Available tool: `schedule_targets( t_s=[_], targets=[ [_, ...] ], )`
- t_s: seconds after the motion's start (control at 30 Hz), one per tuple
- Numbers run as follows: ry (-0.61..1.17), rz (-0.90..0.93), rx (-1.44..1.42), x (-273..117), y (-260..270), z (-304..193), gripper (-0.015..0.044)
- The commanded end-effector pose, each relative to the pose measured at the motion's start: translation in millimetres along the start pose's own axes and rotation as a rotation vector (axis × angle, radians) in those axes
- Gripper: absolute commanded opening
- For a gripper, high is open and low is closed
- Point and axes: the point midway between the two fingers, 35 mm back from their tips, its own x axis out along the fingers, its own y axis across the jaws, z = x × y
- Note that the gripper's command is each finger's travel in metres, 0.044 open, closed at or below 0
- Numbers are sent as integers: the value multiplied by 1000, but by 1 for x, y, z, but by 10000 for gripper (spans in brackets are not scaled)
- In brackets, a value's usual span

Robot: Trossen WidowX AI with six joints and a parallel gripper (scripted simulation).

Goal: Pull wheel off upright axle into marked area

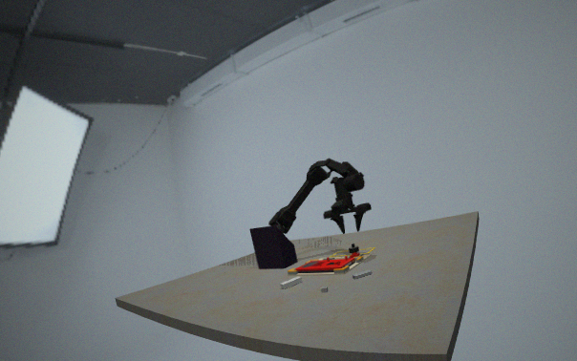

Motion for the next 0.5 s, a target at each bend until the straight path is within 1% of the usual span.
schedule_targets(
  t_s=[0.0, 0.1, 0.2, 0.37, 0.47],
  targets=[
    [8, -8, 7, 21, 1, 0, 300],
    [9, -8, 7, 49, 0, 0, 300],
    [12, -8, 7, 69, -2, -2, 300],
    [13, -8, 7, 74, -3, -4, 300],
    [7, -15, -3, 70, -2, -5, 221]
  ],
)
